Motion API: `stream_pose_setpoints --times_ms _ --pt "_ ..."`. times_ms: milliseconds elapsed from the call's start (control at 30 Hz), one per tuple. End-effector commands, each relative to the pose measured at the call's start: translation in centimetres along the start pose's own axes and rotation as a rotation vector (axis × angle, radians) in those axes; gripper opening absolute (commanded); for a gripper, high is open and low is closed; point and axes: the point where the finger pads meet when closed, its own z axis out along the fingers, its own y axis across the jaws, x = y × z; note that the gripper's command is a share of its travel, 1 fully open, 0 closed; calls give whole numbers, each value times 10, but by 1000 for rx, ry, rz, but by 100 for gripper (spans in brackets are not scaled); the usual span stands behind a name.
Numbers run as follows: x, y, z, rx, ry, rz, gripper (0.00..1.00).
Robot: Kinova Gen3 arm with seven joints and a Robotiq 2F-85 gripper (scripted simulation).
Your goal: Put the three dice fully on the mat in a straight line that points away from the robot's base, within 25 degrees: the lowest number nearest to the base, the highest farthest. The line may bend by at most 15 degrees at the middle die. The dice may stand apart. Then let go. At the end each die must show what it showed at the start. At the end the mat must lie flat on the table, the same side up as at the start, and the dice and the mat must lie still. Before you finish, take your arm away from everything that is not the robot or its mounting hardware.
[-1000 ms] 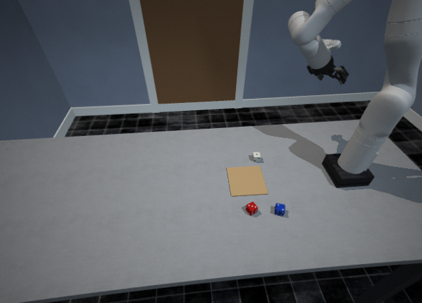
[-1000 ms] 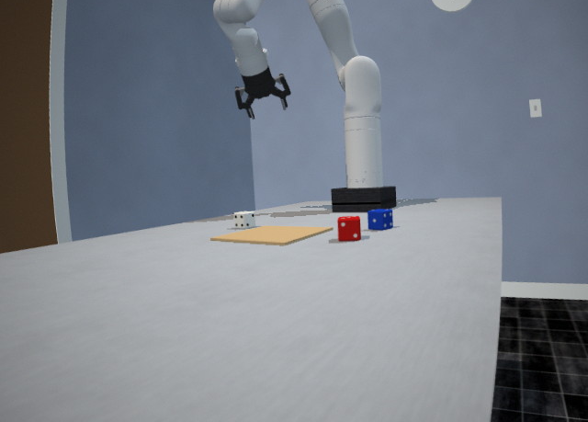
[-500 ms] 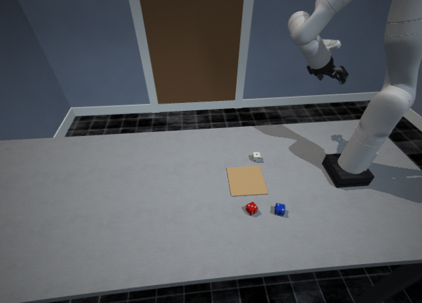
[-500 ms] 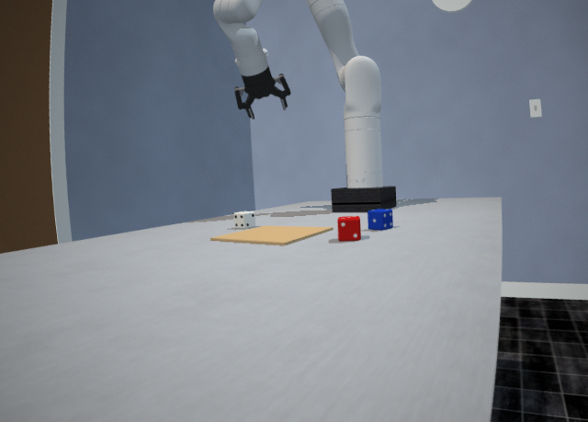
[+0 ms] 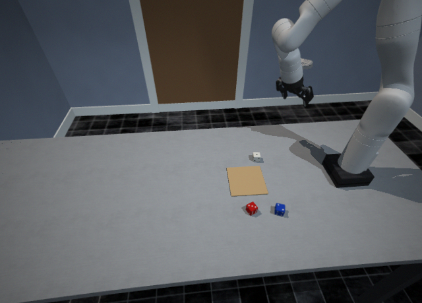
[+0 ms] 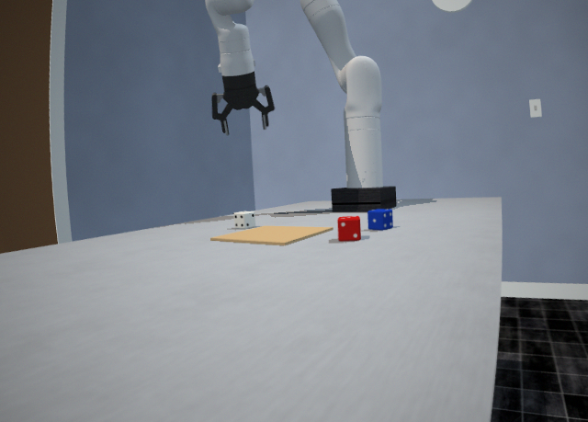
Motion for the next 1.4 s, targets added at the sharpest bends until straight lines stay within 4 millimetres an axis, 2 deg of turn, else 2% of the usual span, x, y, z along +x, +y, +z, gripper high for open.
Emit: stream_pose_setpoints --times_ms 0,67,100,167,200,267,300,400,467,533,633,1367 --pt "-46 -10 -6 27 -77 -27 100" --pt "-93 -18 -16 58 -165 -36 100" --pt "-93 -18 -16 60 -165 -52 100" --pt "-138 -22 -28 82 -250 -50 100" --pt "-138 -22 -28 84 -249 -66 100" --pt "-178 -22 -40 99 -324 -78 100" --pt "-178 -22 -40 99 -324 -78 100" --pt "-221 -19 -55 110 -408 -90 100" --pt "-221 -19 -55 110 -408 -90 100" --pt "-238 -18 -63 116 -444 -94 100" --pt "-249 -16 -69 120 -466 -96 100" --pt "-249 -15 -68 118 -466 -98 100"
